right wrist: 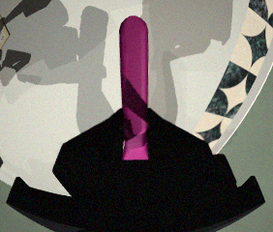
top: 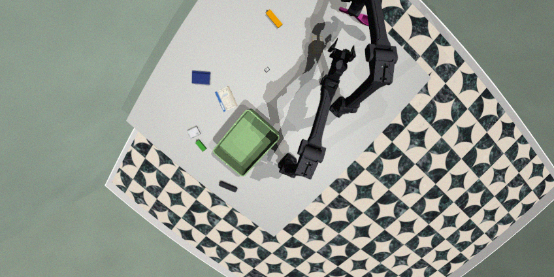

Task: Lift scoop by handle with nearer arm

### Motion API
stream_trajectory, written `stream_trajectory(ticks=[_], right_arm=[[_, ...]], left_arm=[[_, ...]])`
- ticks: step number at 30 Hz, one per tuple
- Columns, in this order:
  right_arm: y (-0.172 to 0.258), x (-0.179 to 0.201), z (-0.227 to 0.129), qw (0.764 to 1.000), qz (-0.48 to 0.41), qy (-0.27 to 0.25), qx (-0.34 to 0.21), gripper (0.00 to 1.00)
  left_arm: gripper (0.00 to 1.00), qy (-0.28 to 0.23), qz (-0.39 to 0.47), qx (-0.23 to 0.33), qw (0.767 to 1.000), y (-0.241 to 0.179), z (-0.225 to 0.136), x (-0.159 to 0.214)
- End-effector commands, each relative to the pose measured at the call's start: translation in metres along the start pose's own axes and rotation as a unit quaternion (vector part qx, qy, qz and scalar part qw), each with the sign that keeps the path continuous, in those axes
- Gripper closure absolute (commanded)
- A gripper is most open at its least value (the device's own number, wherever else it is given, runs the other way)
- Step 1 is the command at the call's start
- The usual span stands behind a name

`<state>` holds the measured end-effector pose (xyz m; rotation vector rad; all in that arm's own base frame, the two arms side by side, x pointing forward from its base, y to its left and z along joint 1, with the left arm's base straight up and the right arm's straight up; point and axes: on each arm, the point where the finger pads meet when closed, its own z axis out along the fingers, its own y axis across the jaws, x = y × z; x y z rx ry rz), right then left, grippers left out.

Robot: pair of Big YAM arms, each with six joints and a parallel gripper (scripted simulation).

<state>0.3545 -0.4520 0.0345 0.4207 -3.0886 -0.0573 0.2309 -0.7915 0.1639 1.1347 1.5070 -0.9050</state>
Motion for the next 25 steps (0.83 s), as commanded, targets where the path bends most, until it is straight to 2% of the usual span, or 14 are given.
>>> stream_trajectory(ticks=[1, 3, 5, 25], right_arm=[[-0.024, -0.009, -0.077, 0.999, 0.006, -0.022, 0.047, 1.0], [-0.024, -0.009, -0.075, 0.999, 0.006, -0.021, 0.046, 1.0], [-0.017, -0.006, -0.054, 1.0, 0.007, -0.013, 0.026, 1.0], [-0.018, -0.006, -0.056, 0.999, 0.005, -0.014, 0.028, 1.0]], left_arm=[[0.0, -0.039, -0.008, -0.004, 0.999, 0.006, 0.002, -0.044], [0.0, -0.039, -0.008, -0.004, 0.999, 0.006, 0.002, -0.044], [0.0, -0.039, -0.008, -0.004, 0.999, 0.006, 0.002, -0.044], [0.0, -0.039, -0.008, -0.004, 0.999, 0.006, 0.002, -0.044]])
